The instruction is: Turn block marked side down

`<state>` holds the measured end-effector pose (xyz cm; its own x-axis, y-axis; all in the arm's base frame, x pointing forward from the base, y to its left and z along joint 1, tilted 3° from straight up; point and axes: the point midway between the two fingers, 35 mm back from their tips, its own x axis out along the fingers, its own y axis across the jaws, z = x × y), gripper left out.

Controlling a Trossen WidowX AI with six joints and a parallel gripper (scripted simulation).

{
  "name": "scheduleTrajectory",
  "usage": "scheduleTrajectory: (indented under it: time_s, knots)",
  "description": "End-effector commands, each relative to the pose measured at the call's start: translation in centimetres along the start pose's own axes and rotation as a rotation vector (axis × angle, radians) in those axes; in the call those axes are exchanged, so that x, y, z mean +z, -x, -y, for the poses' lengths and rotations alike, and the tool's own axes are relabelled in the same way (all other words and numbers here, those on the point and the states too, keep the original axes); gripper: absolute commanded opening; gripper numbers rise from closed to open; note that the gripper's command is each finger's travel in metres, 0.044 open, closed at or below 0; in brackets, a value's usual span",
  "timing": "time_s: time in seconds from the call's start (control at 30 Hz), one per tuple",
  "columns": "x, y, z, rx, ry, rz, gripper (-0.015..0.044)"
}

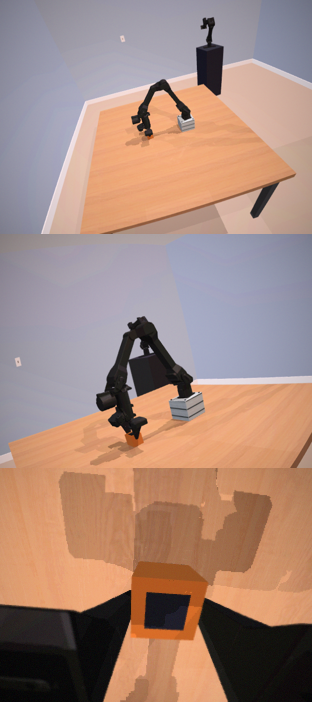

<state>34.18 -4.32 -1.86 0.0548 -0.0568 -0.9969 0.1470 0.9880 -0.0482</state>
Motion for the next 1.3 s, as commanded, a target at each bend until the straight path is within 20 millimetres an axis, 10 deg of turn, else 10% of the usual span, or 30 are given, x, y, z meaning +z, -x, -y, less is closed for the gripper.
scheduleTrajectory:
  time_s: [0.0, 1.27]
  knots:
    - [0.0, 0.9, 0.0, 0.000, 0.006, -0.005, 0.0044]
    - [-0.4, 1.9, 0.0, 0.002, 0.007, 0.456, 0.0000]
